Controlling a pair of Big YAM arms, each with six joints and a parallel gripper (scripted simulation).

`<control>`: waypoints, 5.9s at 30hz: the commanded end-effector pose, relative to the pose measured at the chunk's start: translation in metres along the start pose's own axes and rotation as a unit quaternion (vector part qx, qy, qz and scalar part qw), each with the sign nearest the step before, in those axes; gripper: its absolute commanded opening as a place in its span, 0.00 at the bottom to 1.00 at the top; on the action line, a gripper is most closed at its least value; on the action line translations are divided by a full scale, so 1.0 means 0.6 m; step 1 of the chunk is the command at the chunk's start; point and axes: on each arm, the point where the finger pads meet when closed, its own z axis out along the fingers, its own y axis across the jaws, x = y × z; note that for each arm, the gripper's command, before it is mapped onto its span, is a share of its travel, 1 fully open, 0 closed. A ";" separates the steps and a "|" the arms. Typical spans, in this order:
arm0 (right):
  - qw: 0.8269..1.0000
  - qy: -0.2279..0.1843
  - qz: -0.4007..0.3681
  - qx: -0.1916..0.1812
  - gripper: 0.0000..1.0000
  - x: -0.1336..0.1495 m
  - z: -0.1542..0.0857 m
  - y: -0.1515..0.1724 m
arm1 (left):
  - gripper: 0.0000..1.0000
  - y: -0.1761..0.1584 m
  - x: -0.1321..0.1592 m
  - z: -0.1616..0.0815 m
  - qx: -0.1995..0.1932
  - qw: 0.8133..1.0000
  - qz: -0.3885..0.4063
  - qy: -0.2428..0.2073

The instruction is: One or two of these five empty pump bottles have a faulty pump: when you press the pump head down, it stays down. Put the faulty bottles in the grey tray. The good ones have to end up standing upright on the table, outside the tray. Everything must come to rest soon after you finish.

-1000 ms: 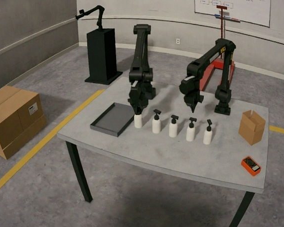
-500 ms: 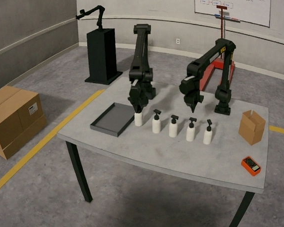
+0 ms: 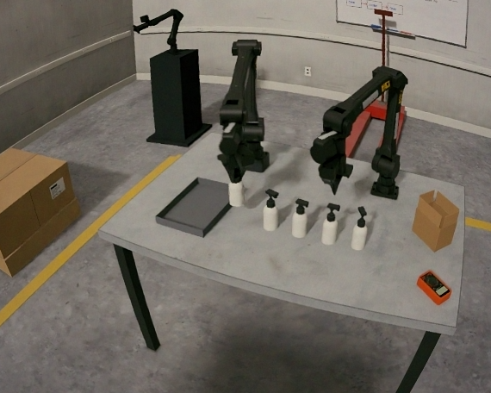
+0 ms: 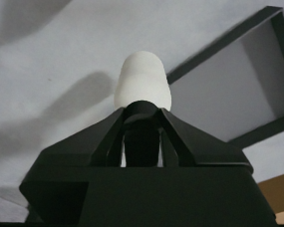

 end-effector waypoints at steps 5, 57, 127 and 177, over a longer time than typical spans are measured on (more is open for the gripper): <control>0.999 -0.021 -0.021 0.015 0.22 0.061 -0.022 -0.098 | 0.00 0.001 -0.030 -0.100 0.014 0.999 0.000 -0.038; 1.000 -0.001 0.016 0.004 0.22 0.167 0.047 -0.174 | 0.00 -0.004 -0.027 -0.089 0.009 1.000 -0.001 -0.023; 1.000 0.002 0.016 0.001 0.22 0.168 0.085 -0.171 | 0.00 0.167 -0.030 0.086 0.007 1.000 -0.001 -0.019; 1.000 0.003 0.010 0.000 0.75 0.167 0.011 -0.168 | 0.00 0.166 -0.021 -0.016 0.008 1.000 -0.002 -0.022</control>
